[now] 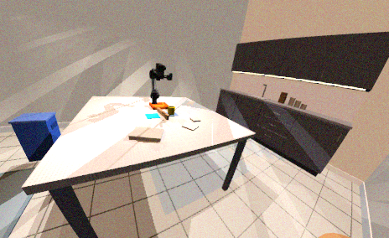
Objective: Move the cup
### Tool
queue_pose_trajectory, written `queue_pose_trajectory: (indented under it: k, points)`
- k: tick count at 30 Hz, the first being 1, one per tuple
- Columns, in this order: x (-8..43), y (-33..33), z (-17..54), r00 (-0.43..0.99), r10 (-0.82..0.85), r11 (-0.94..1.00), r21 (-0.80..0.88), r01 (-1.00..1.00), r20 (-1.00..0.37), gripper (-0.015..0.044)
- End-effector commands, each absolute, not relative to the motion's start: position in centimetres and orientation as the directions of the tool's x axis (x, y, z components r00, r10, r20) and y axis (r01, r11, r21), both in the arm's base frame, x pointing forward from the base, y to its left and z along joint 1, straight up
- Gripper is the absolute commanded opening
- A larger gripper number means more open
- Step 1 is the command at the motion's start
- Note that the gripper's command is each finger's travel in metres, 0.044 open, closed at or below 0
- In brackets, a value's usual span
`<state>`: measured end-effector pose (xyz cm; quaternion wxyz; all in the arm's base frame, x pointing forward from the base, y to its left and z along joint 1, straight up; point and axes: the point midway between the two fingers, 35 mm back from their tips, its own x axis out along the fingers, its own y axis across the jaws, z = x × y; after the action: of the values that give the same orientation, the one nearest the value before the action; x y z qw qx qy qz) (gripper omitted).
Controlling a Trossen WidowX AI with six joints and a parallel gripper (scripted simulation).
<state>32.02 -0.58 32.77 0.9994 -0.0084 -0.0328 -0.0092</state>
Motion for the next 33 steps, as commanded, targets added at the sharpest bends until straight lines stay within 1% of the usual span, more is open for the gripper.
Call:
queue_pose_trajectory:
  k: [1, 2, 3, 6, 7, 9, 12, 15, 19, 22, 23, 33]
  points:
    - [32.2, -0.5, 32.5, 0.999, -0.014, 1.000, -0.001, 0.014, 0.048, 0.0374]
    - [32.7, -0.1, 31.6, 1.000, -0.002, 0.999, 0.043, 0.002, -0.004, 0.0347]
    - [33.4, 0.6, 30.0, 0.996, 0.018, 0.993, 0.116, -0.007, -0.091, 0.0321]
    - [34.7, 3.2, 24.3, 0.911, 0.084, 0.935, 0.349, 0.068, -0.404, 0.0242]
    - [34.7, 4.0, 22.6, 0.867, 0.099, 0.911, 0.396, 0.119, -0.489, 0.0216]
    - [34.3, 5.0, 20.4, 0.791, 0.115, 0.873, 0.440, 0.208, -0.601, 0.0166]
    - [33.2, 6.5, 17.3, 0.645, 0.125, 0.811, 0.452, 0.372, -0.754, 0.0166]
    - [31.5, 7.7, 14.7, 0.479, 0.115, 0.746, 0.394, 0.537, -0.871, 0.0166]
    - [28.6, 8.9, 12.2, 0.228, 0.068, 0.645, 0.217, 0.732, -0.971, 0.0166]
    - [26.2, 9.4, 11.1, 0.038, 0.010, 0.555, 0.037, 0.831, -0.999, 0.0166]
    - [25.9, 9.4, 11.0, 0.019, 0.003, 0.545, 0.018, 0.838, -1.000, 0.0166]
    - [25.8, 9.1, 11.0, 0.018, 0.003, 0.544, 0.016, 0.839, -1.000, 0.0166]
